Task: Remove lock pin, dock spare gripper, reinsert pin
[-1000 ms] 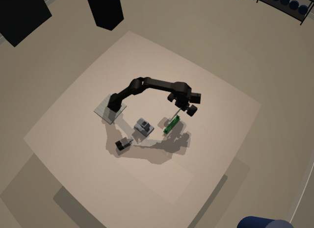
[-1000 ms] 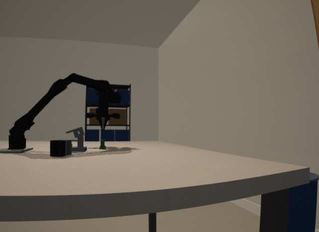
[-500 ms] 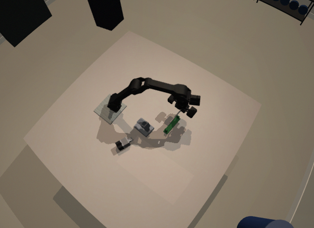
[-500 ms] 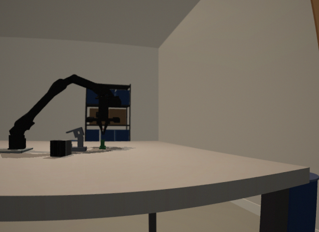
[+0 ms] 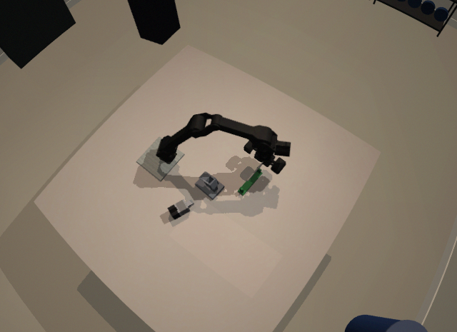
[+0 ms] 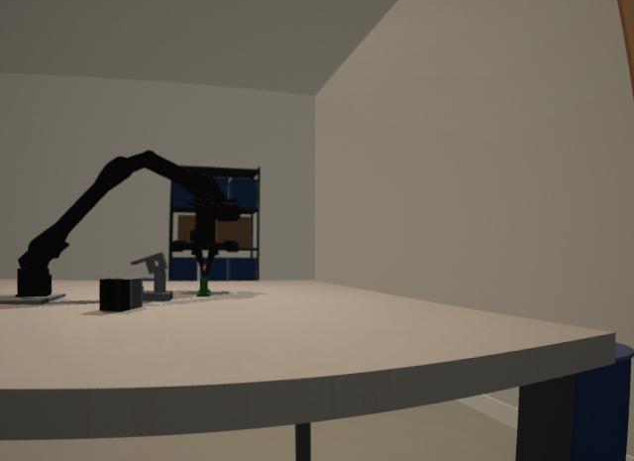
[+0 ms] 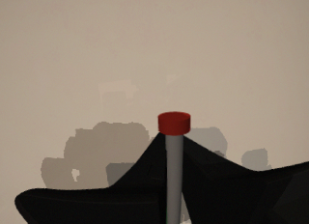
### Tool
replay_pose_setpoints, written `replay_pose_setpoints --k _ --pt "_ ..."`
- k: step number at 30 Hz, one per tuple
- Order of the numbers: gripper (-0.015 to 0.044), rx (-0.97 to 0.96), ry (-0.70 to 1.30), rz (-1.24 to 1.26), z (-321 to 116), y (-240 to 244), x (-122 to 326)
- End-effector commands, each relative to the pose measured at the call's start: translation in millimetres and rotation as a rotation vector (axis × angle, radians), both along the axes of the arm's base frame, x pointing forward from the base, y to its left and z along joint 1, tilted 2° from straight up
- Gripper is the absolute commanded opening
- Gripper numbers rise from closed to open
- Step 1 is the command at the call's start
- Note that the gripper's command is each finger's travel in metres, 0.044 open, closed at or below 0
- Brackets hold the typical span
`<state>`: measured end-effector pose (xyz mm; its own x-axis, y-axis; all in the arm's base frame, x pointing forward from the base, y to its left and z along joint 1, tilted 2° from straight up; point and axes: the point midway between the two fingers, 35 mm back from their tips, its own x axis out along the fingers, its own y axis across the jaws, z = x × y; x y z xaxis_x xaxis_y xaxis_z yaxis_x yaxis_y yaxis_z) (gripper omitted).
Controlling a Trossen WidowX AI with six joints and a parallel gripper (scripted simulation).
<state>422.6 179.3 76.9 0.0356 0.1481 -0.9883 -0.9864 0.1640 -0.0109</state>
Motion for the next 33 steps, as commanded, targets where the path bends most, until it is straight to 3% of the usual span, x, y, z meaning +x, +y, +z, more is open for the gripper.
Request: replay_pose_setpoints --k 1,24,31,33 --pt "0.0000 0.000 0.001 -0.002 -8 0 -1" --pt "0.0000 0.001 -0.003 -0.002 -22 1 0" --pt "0.0184 0.001 -0.002 0.001 -21 0 -1" --pt "0.0200 0.001 -0.002 0.001 -21 0 -1"
